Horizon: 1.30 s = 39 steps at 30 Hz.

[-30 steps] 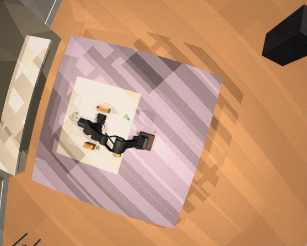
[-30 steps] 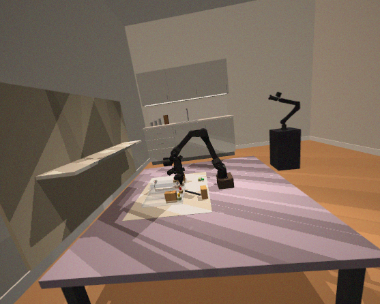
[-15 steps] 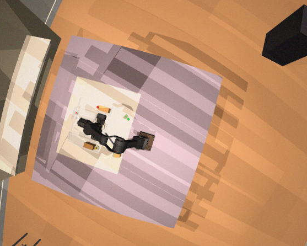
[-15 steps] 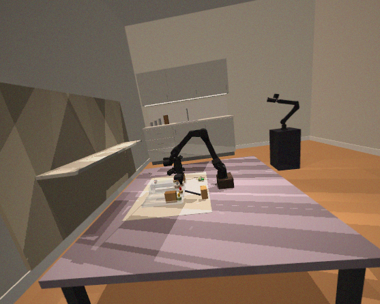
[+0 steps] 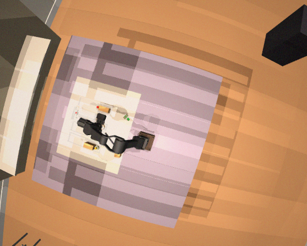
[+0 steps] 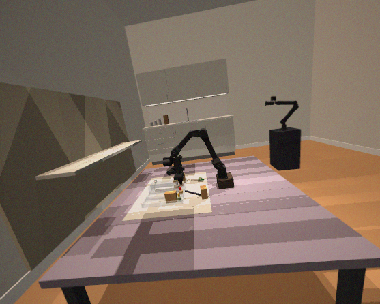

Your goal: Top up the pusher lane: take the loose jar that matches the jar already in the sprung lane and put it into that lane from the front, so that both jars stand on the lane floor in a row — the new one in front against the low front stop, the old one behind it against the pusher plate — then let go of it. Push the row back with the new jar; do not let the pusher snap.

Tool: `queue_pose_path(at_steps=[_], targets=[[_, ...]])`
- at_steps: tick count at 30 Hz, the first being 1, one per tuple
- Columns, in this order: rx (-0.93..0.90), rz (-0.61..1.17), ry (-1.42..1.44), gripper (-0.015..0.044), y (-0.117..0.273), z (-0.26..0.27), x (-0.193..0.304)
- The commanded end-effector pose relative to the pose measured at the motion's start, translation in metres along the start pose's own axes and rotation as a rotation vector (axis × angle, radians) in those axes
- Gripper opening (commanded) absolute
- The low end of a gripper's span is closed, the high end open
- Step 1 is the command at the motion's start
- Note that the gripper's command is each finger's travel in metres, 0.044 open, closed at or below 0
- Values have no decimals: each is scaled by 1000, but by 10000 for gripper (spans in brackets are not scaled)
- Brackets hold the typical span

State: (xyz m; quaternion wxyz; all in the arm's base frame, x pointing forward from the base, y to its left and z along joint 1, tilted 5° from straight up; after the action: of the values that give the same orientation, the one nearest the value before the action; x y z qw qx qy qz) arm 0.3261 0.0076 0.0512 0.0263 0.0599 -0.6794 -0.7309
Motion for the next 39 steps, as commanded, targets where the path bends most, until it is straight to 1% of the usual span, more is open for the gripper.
queue_pose_path(at_steps=[1, 39], targets=[[8, -32, -3, 0, 4, -1, -9], [8, -32, -3, 0, 0, -2, -13]])
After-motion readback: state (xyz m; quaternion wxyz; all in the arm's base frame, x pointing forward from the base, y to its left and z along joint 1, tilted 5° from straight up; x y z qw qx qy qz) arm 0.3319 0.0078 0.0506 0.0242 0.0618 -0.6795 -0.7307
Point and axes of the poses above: the point midway between the two fingers, 35 mm back from their tips, its own y axis back along the fingers, its own z axis across the jaws, x = y × z, the point moved 1 cm from there along y, back along the fingers, and after that the axes turned 5 degrees about y, right-handed, at the moved point
